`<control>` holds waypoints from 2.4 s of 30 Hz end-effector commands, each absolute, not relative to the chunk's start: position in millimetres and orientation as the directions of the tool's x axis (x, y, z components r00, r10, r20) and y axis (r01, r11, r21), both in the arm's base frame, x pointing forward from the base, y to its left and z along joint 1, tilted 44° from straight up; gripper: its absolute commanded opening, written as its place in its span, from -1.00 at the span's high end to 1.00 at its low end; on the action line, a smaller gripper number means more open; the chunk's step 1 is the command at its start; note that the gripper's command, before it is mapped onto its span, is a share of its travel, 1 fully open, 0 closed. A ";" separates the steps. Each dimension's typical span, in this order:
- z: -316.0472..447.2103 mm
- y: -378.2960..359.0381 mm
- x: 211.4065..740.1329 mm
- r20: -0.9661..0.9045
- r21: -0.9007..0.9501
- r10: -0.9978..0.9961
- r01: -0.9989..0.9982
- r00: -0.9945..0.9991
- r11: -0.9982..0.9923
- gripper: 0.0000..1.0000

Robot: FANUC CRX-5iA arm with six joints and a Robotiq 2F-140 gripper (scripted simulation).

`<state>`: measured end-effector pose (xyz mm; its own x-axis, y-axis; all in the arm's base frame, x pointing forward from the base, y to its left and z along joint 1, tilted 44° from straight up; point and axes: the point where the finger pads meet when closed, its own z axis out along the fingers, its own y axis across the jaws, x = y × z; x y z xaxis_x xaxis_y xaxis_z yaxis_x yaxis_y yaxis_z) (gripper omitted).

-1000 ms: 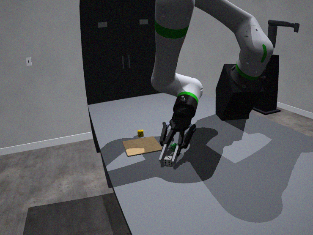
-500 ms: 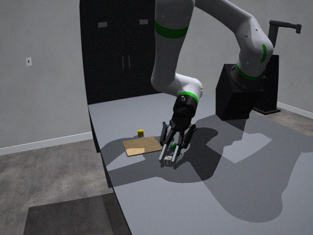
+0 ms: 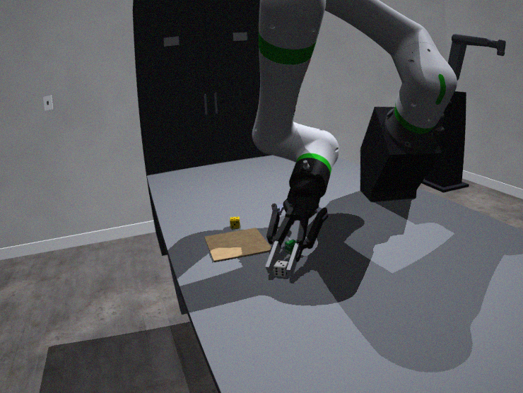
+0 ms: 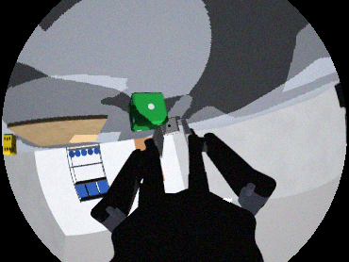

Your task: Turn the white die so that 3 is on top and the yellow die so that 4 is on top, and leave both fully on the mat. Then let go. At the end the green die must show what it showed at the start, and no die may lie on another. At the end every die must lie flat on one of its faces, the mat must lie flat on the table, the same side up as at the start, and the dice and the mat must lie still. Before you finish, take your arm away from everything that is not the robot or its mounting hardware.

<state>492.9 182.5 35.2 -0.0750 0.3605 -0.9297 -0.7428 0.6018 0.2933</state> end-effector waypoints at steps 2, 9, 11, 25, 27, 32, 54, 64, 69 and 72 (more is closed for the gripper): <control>35.2 182.4 492.9 -0.930 0.293 0.360 -0.743 -0.075 0.602 0.51; 34.4 180.0 490.7 -0.930 0.293 0.360 -0.743 -0.075 0.602 0.51; 33.4 176.8 487.7 -0.930 0.293 0.360 -0.743 -0.075 0.602 0.51; 24.8 149.0 461.7 -0.930 0.293 0.360 -0.743 -0.075 0.602 0.51; 24.2 147.3 460.2 -0.930 0.293 0.360 -0.743 -0.075 0.602 0.51; 24.1 146.8 459.7 -0.930 0.293 0.360 -0.743 -0.075 0.602 0.51; 65.6 108.9 445.4 -0.930 0.293 0.360 -0.743 -0.075 0.602 0.51; 69.8 108.5 446.1 -0.937 0.293 0.334 -0.745 -0.100 0.599 0.51; 74.2 108.7 448.0 -0.948 0.293 0.283 -0.745 -0.146 0.599 0.51; 80.7 109.6 450.7 -0.955 0.294 0.201 -0.746 -0.216 0.597 0.51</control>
<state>447.6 108.5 73.5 -0.1338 0.2920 -0.9470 -0.7444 0.6012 0.2905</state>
